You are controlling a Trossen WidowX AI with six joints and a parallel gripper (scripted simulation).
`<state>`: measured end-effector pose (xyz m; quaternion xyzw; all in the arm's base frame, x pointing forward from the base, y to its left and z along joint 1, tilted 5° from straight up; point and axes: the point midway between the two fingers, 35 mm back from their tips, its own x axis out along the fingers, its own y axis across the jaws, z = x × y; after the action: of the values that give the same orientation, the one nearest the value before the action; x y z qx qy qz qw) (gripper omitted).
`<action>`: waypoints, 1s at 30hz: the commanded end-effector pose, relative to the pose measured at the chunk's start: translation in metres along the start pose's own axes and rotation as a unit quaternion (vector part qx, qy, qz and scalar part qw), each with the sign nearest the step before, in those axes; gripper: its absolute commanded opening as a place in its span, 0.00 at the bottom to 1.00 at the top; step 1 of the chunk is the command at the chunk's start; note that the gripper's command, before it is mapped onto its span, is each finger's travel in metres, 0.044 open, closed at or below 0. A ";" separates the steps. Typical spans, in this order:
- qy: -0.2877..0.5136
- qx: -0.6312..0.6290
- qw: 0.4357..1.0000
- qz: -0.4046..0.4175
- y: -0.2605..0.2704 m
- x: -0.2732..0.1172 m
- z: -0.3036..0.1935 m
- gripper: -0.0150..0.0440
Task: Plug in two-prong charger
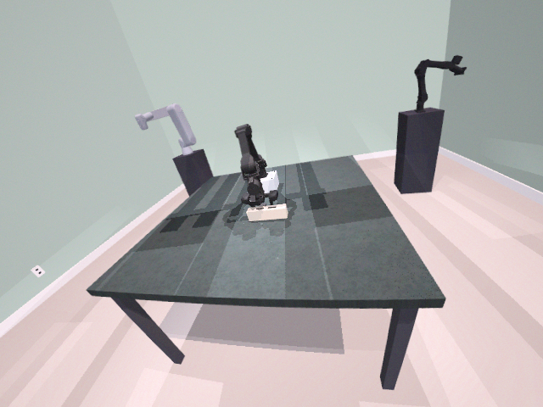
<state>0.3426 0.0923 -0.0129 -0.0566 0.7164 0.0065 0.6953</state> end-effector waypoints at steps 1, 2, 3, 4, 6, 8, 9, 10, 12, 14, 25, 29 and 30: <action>-0.001 0.001 1.000 -0.001 0.000 0.001 -0.002 1.00; -0.001 0.001 1.000 -0.001 0.000 0.001 -0.002 1.00; -0.001 0.001 1.000 -0.001 0.000 0.001 -0.002 1.00; -0.002 0.001 1.000 -0.001 0.000 0.001 -0.003 1.00; -0.003 0.001 1.000 -0.001 0.000 0.001 -0.003 1.00; -0.003 0.001 1.000 -0.001 0.000 0.001 -0.004 1.00; -0.004 0.001 1.000 -0.001 0.000 0.001 -0.004 1.00; -0.004 0.001 1.000 -0.001 0.000 0.001 -0.004 1.00; -0.005 0.001 1.000 0.000 0.000 0.001 -0.004 1.00; -0.006 0.001 1.000 0.000 0.000 0.002 -0.005 1.00; -0.010 0.001 1.000 0.000 0.000 0.002 -0.007 1.00; -0.011 0.002 1.000 0.000 0.000 0.002 -0.008 1.00; -0.012 0.002 1.000 0.000 0.000 0.002 -0.008 1.00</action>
<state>0.3365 0.0922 -0.0131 -0.0553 0.7082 0.0087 0.7038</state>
